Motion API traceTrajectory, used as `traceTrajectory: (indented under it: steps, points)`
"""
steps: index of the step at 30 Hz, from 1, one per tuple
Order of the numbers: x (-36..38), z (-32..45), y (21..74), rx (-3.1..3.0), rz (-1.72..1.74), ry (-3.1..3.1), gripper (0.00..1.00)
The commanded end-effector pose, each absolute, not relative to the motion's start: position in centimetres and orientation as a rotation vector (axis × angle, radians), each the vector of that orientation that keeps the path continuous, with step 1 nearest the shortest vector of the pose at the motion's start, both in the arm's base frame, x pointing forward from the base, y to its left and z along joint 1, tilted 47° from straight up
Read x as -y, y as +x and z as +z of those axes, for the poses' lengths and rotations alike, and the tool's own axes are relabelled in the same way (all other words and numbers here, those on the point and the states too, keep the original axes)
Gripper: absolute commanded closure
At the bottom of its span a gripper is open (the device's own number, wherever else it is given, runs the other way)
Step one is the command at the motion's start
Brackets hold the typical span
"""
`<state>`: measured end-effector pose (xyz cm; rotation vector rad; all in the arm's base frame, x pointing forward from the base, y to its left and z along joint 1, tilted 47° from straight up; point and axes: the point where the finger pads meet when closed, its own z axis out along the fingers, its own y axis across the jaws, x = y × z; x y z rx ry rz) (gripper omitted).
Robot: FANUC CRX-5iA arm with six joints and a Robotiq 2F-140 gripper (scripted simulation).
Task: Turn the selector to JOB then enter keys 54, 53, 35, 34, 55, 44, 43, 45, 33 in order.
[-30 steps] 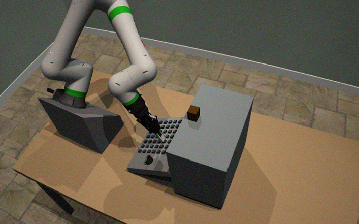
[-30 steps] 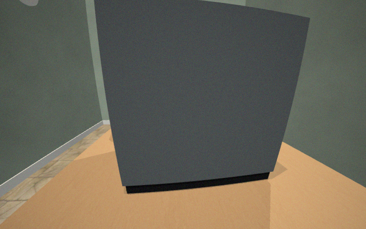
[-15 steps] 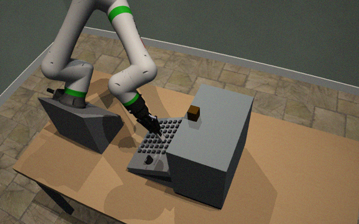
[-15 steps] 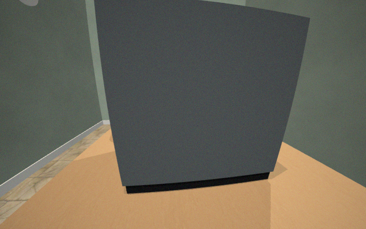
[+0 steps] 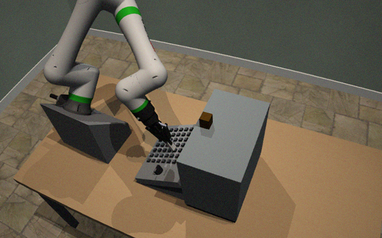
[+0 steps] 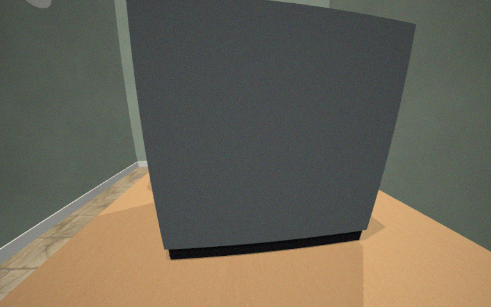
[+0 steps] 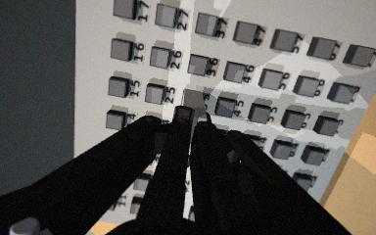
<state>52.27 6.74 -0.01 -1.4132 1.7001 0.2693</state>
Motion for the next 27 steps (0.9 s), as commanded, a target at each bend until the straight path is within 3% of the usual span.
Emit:
traceTrajectory:
  steps: [1,27]
  points:
    - [-6.78,-0.06,52.34,-1.700,0.269,-1.413,1.00]
    - [-7.48,-0.70,52.86,-1.700,0.269,-1.413,1.00]
